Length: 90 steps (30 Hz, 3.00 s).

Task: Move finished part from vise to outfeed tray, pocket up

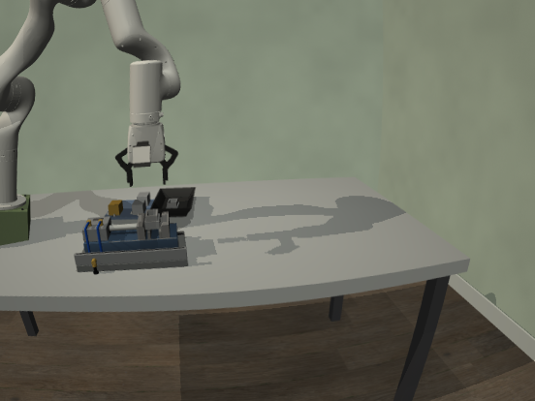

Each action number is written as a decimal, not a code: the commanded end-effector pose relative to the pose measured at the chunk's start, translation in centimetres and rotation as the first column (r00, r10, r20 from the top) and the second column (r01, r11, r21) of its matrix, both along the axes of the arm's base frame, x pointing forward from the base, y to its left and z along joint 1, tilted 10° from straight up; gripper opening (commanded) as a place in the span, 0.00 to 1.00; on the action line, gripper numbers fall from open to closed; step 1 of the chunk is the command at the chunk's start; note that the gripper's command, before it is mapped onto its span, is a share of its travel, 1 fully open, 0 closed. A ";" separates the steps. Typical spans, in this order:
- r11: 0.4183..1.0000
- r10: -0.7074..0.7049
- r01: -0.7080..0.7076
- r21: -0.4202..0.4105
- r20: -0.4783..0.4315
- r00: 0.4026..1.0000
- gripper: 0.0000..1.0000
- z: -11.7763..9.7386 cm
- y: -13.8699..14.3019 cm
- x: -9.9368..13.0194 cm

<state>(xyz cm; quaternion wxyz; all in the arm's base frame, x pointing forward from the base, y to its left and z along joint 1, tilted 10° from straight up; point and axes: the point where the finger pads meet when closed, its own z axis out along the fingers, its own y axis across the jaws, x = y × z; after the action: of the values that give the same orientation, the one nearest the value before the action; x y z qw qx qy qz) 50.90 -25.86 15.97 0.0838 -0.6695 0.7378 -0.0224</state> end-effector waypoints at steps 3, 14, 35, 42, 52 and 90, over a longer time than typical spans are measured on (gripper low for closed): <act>0.998 -0.037 0.037 -0.043 0.014 0.999 1.00 0.5 -3.0 0.0; 0.998 -0.037 0.037 -0.043 0.014 0.999 0.00 0.5 -3.1 0.0; 0.998 -0.037 0.037 -0.043 0.014 0.999 0.00 0.5 -3.1 0.0; 0.998 -0.037 0.037 -0.043 0.014 0.999 0.00 0.5 -3.1 0.0; 0.998 -0.037 0.037 -0.043 0.014 0.999 0.00 0.5 -3.1 0.0; 0.998 -0.037 0.037 -0.043 0.014 0.999 0.69 0.5 -3.1 0.0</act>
<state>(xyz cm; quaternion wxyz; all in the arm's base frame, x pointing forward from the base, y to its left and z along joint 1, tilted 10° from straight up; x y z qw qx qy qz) 50.81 -28.86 16.42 0.0733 -0.6572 0.7489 -0.0433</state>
